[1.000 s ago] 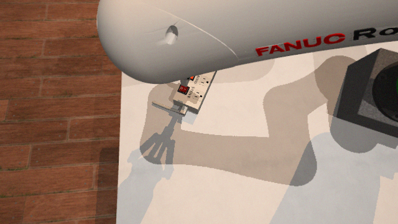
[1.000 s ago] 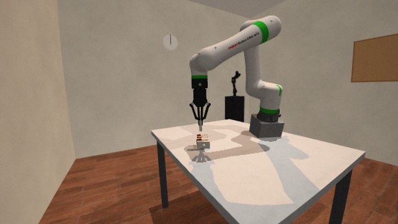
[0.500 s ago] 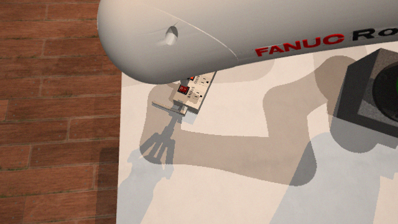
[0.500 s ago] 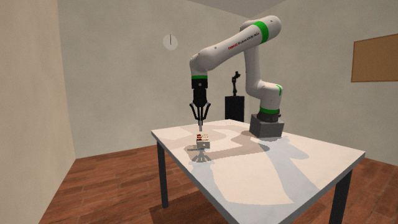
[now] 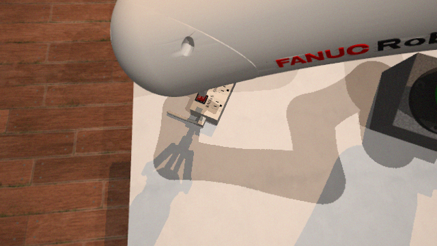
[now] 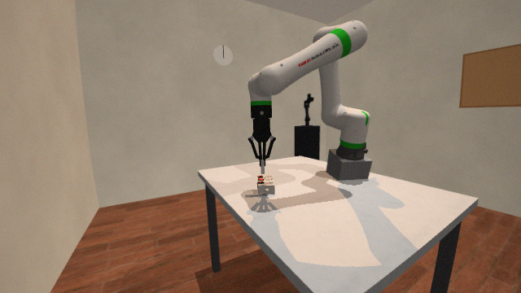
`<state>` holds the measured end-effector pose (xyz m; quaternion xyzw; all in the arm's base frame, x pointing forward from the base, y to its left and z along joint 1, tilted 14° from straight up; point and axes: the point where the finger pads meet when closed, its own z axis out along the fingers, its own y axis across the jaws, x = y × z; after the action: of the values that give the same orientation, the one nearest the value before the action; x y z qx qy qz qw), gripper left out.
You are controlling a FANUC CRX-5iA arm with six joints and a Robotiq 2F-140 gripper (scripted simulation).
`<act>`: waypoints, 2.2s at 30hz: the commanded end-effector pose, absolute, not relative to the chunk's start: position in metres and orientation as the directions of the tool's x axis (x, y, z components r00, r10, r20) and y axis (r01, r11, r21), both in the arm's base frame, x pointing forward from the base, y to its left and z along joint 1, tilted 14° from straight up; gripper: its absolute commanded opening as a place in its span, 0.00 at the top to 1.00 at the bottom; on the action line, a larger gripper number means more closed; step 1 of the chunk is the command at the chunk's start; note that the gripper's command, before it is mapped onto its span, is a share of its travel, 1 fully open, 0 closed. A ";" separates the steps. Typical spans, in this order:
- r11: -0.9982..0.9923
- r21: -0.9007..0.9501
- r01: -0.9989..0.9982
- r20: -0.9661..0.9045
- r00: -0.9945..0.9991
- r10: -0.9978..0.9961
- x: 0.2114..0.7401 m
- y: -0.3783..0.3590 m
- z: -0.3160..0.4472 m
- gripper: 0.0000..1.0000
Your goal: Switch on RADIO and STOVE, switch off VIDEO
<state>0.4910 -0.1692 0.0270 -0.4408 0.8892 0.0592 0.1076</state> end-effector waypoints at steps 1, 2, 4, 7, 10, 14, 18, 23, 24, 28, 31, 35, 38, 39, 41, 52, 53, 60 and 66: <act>0.605 0.010 -0.797 -0.244 -0.588 -0.771 0.492 -0.169 0.024 1.00; 0.605 0.010 -0.797 -0.244 -0.588 -0.771 0.492 -0.168 0.022 1.00; 0.605 0.010 -0.797 -0.244 -0.588 -0.771 0.492 -0.168 0.020 1.00; 0.605 0.010 -0.797 -0.244 -0.588 -0.771 0.493 -0.167 0.016 1.00; 0.605 0.010 -0.797 -0.244 -0.588 -0.771 0.493 -0.166 0.012 1.00; 0.605 0.010 -0.797 -0.244 -0.588 -0.771 0.494 -0.166 0.009 1.00; 0.605 0.010 -0.797 -0.244 -0.588 -0.771 0.494 -0.165 0.005 1.00; 0.605 0.010 -0.797 -0.244 -0.588 -0.771 0.495 -0.164 0.000 1.00; 0.605 0.010 -0.797 -0.244 -0.588 -0.771 0.495 -0.164 -0.001 1.00; 0.605 0.010 -0.797 -0.244 -0.588 -0.771 0.496 -0.163 -0.003 1.00; 0.605 0.010 -0.797 -0.244 -0.588 -0.771 0.496 -0.163 -0.004 1.00; 0.605 0.010 -0.797 -0.244 -0.588 -0.771 0.496 -0.163 -0.005 1.00; 0.605 0.010 -0.797 -0.244 -0.588 -0.771 0.496 -0.163 -0.005 1.00; 0.605 0.010 -0.797 -0.244 -0.588 -0.771 0.496 -0.163 -0.005 1.00; 0.605 0.010 -0.797 -0.244 -0.588 -0.771 0.496 -0.163 -0.005 1.00; 0.605 0.010 -0.797 -0.244 -0.588 -0.771 0.496 -0.163 -0.005 1.00; 0.605 0.010 -0.797 -0.244 -0.588 -0.771 0.496 -0.163 -0.005 1.00; 0.605 0.010 -0.797 -0.244 -0.588 -0.771 0.496 -0.163 -0.005 1.00; 0.605 0.010 -0.797 -0.244 -0.588 -0.771 0.496 -0.163 -0.005 1.00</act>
<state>0.4959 -0.1625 -0.0056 -0.4408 0.8892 0.0591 0.1077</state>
